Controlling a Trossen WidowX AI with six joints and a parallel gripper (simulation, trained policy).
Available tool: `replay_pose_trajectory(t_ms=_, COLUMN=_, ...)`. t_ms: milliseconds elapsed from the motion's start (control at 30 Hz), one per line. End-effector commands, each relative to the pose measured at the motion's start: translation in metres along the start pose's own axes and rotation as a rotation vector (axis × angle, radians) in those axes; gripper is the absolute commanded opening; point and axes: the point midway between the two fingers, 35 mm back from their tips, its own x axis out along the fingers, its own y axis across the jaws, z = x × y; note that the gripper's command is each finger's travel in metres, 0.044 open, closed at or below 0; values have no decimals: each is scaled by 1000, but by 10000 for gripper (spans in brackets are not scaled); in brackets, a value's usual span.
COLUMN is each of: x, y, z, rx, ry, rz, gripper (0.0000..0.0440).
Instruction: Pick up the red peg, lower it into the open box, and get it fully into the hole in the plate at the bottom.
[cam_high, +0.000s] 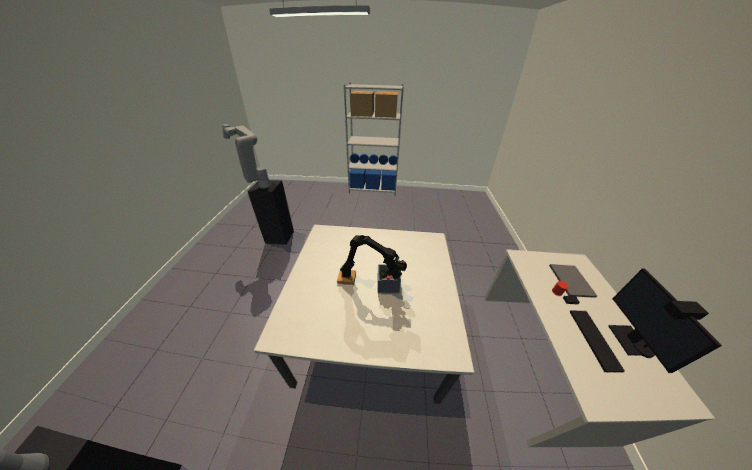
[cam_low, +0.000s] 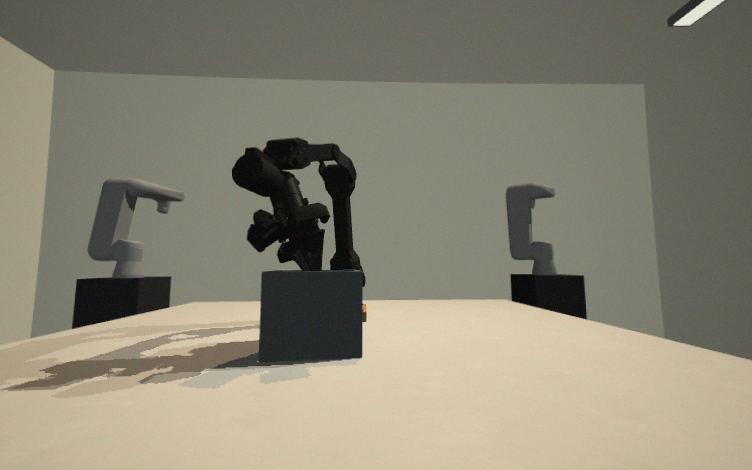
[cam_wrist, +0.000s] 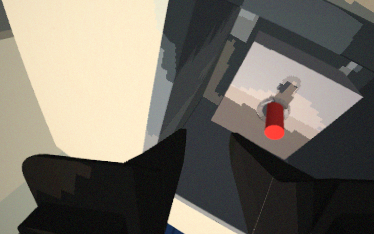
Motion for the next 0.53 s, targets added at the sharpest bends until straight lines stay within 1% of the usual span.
replay_pose_trajectory(t_ms=0, x=-2, y=5, z=2, rx=-14, ry=12, rz=23, gripper=140)
replay_pose_trajectory(t_ms=500, x=-7, y=19, z=9, rx=-84, ry=57, rz=106, gripper=138)
